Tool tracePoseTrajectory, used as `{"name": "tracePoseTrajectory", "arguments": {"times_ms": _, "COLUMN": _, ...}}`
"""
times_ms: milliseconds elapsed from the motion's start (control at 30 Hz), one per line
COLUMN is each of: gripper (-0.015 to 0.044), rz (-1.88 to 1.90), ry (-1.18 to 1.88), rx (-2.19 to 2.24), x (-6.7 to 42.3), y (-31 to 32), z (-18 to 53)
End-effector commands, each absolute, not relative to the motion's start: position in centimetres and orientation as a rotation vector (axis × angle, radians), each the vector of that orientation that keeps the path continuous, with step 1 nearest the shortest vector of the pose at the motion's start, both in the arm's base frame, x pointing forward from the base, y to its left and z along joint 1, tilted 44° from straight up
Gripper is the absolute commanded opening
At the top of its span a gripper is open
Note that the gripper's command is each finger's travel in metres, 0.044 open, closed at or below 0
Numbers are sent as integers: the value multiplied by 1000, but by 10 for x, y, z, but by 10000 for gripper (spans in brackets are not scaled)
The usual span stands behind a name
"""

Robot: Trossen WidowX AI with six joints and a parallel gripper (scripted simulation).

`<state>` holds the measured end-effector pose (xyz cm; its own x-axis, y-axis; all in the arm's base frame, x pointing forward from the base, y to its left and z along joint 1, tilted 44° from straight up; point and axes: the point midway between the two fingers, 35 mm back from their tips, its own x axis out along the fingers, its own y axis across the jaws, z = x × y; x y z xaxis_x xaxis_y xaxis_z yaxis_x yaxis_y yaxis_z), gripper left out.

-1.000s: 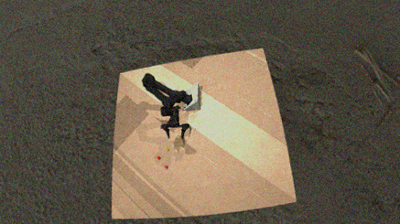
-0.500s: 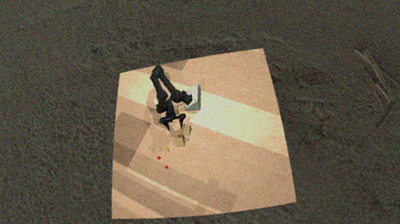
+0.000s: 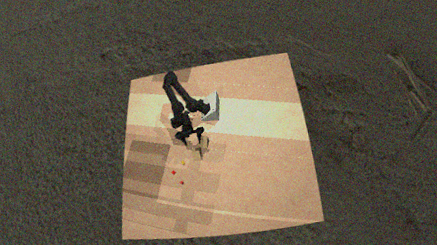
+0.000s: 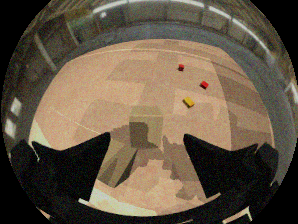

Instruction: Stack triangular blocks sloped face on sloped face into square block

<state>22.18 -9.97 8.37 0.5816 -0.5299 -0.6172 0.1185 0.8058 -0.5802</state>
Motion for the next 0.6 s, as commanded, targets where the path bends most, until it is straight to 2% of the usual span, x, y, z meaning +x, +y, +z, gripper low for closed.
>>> {"name": "tracePoseTrajectory", "arguments": {"times_ms": 0, "gripper": 440, "rz": -393, "ry": 884, "rx": -522, "x": 229, "y": -106, "z": 75}}
{"name": "tracePoseTrajectory", "arguments": {"times_ms": 567, "gripper": 440, "rz": -396, "ry": 874, "rx": -528, "x": 257, "y": -140, "z": 36}}
